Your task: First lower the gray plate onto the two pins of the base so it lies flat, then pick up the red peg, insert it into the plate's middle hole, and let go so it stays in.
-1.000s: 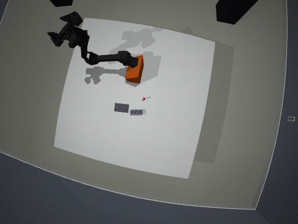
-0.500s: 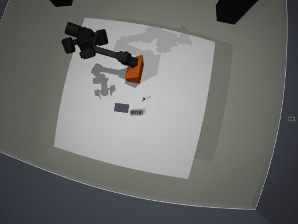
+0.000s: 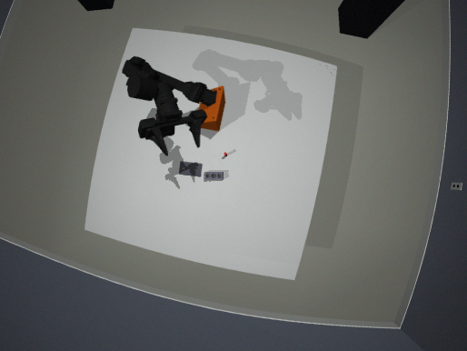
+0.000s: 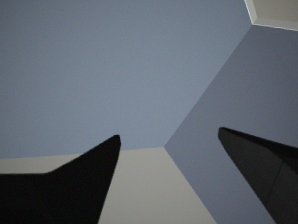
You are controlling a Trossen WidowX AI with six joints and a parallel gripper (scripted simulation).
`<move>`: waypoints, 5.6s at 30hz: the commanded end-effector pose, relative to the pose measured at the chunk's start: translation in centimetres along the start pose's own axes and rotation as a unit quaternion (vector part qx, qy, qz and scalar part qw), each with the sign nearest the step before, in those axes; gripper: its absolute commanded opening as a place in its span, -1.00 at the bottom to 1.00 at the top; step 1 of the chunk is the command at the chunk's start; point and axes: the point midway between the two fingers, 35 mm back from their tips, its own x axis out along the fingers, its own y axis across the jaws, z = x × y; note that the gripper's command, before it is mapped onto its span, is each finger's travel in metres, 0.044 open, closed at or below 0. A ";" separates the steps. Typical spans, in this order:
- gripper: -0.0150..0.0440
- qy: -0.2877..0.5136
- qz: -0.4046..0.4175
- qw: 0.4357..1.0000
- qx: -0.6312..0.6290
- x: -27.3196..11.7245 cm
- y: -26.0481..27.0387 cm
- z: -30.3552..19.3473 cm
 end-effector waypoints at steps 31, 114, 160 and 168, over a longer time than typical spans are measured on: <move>1.00 -0.476 -0.562 0.645 -0.202 6.6 -23.0 37.6; -0.49 -0.476 -0.562 0.645 -0.203 5.4 -29.2 47.0; -0.49 -0.478 -0.559 0.650 -0.195 5.2 -23.0 39.1; -0.49 -0.481 -0.554 0.653 -0.187 4.1 -22.0 41.2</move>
